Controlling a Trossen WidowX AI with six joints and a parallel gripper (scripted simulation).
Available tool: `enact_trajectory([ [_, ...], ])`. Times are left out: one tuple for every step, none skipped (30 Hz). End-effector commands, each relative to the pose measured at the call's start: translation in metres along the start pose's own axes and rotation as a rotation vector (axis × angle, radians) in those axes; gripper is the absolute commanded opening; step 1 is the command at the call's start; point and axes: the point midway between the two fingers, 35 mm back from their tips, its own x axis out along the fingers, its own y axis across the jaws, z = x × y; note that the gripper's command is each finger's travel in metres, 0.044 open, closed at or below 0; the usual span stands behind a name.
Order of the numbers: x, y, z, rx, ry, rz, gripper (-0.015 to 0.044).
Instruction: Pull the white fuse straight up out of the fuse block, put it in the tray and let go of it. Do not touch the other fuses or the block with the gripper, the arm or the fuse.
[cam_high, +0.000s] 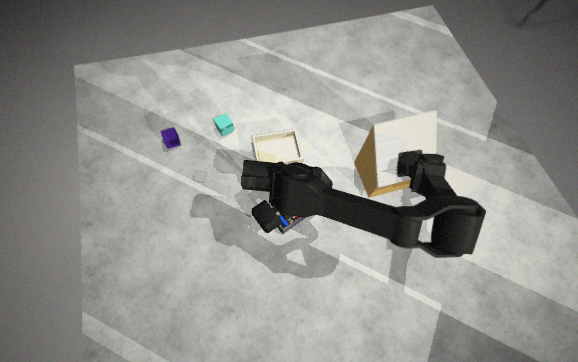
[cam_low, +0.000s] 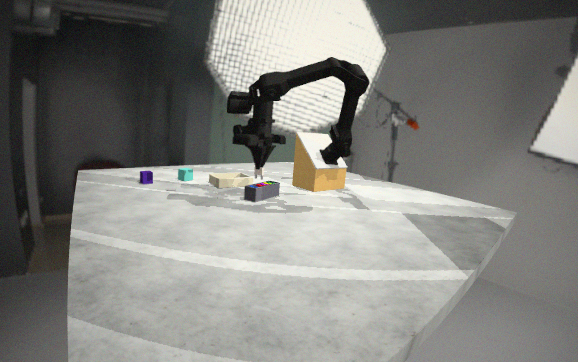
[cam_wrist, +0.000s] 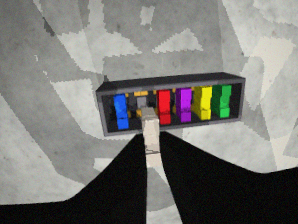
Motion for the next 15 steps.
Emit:
enact_trajectory([
  [-0.007, 0.002, 0.0, -0.007, -0.006, 0.001, 0.0],
  [-0.007, 0.002, 0.0, -0.007, -0.006, 0.001, 0.0],
  [-0.007, 0.002, 0.0, -0.007, -0.006, 0.001, 0.0],
  [-0.007, 0.001, 0.001, -0.007, -0.006, 0.001, 0.0],
  [-0.007, 0.001, 0.005, -0.007, -0.008, 0.001, 0.0],
  [-0.008, 0.0, 0.01, -0.007, -0.01, 0.001, 0.0],
  [-0.009, -0.001, 0.016, -0.007, -0.012, 0.001, 0.0],
  [-0.009, -0.002, 0.022, -0.006, -0.014, 0.0, 0.0],
  [-0.01, -0.004, 0.028, -0.006, -0.017, 0.0, 0.0],
  [-0.011, -0.005, 0.035, -0.006, -0.019, 0.0, 0.0],
  [-0.011, -0.007, 0.041, -0.005, -0.02, 0.0, 0.0],
  [-0.012, -0.009, 0.047, -0.005, -0.022, -0.001, 0.0],
  [-0.012, -0.011, 0.053, -0.005, -0.024, -0.001, 0.0],
  [-0.013, -0.013, 0.059, -0.005, -0.025, -0.001, 0.0],
  [-0.013, -0.015, 0.065, -0.005, -0.027, -0.002, 0.0],
])
